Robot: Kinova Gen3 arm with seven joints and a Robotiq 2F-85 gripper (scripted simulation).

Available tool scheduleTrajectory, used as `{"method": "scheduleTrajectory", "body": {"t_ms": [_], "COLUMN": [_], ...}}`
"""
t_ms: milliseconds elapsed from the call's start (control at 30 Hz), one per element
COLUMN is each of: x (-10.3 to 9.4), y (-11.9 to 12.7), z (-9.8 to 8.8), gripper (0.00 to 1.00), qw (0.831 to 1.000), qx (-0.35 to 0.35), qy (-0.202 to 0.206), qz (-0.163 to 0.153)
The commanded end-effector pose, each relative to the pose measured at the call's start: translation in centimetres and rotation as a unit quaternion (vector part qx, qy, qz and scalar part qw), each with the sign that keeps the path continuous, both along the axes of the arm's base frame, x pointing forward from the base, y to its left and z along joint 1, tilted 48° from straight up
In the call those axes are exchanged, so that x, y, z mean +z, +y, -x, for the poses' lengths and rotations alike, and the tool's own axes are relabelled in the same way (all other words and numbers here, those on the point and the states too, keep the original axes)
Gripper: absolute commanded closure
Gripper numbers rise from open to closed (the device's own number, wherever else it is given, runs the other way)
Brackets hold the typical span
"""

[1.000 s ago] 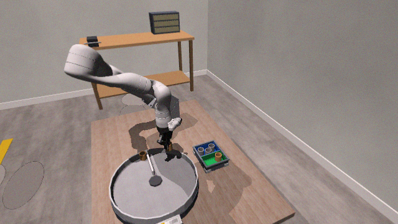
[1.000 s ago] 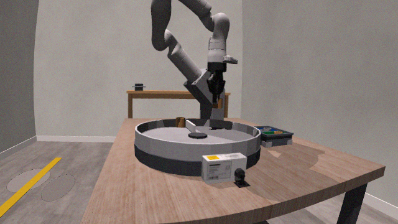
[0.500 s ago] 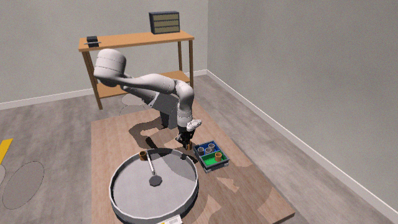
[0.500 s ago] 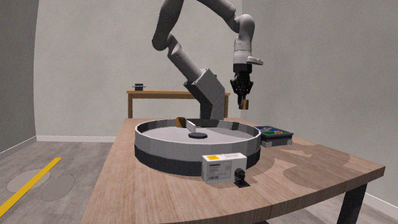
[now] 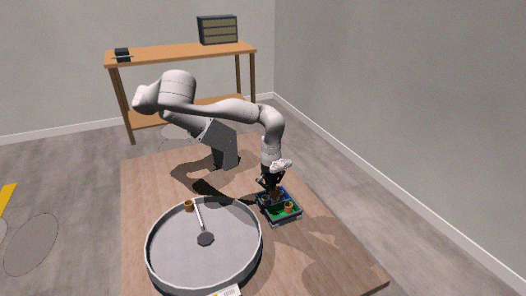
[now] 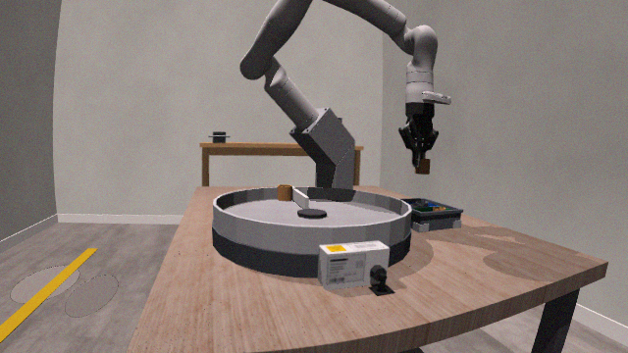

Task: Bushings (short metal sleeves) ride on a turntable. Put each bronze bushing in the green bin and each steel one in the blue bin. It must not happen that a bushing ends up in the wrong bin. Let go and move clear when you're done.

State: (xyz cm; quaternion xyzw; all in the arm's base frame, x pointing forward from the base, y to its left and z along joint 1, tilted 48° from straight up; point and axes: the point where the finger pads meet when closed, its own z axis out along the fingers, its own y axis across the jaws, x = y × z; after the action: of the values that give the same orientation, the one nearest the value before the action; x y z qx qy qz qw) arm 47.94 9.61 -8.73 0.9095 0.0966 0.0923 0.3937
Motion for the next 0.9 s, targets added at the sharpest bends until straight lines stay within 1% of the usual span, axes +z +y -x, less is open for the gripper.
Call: {"method": "scheduleTrajectory", "body": {"t_ms": [0, 67, 867], "x": [-1.8, -3.2, -3.2], "y": [1.4, 3.1, 3.1], "z": [-0.4, -1.4, -1.4], "gripper": [1.00, 1.00, 1.00], "qw": [1.000, 0.999, 0.999], "qx": [-0.011, -0.034, -0.034], "qy": [-0.010, -0.034, -0.035], "qz": [-0.001, -0.009, -0.010]}}
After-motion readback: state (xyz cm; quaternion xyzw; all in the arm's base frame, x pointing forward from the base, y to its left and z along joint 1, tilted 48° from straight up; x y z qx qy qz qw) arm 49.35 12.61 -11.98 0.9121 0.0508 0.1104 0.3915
